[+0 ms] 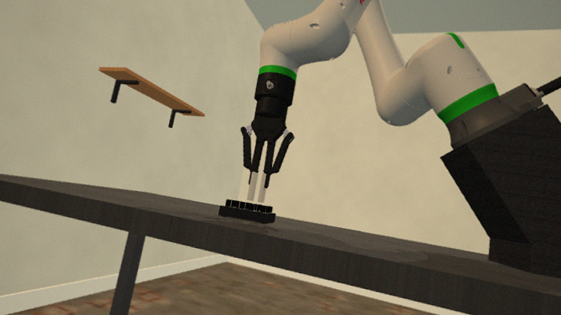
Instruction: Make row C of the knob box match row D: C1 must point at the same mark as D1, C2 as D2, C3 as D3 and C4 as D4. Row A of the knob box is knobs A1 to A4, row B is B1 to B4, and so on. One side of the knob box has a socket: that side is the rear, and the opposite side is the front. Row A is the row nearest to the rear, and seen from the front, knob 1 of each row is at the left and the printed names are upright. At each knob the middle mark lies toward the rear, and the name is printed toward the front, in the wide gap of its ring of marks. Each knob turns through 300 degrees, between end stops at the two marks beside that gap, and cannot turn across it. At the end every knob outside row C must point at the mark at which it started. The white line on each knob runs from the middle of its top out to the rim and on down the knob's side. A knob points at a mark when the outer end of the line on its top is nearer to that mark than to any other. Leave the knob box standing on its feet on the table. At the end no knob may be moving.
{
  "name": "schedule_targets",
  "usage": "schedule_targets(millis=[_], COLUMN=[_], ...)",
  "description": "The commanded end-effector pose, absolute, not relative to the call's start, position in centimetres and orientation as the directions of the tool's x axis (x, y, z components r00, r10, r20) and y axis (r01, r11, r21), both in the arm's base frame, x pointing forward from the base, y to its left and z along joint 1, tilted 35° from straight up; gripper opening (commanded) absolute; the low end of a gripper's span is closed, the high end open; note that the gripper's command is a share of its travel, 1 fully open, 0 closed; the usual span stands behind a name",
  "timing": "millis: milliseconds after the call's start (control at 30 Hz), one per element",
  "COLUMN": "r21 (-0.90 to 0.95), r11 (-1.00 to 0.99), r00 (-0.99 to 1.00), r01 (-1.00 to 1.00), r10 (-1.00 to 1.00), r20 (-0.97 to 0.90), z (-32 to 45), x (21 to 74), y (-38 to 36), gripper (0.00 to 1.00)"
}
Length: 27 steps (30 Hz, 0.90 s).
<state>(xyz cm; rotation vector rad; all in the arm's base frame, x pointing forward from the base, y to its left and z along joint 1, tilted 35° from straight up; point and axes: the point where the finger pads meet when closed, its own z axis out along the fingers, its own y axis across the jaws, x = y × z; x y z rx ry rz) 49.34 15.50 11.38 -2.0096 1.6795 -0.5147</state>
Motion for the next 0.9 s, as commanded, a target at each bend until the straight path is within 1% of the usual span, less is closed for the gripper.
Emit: schedule_targets(millis=[0, 867], r21=[-0.572, -0.572], r11=[-0.142, -0.142], r00=[0.181, 0.181], r01=[-0.808, -0.808], r10=[-0.983, -0.983], r20=[-0.012, -0.012], z=[11.40, 10.55], x=[49.34, 49.92], y=[15.51, 15.63], gripper=[0.12, 0.12])
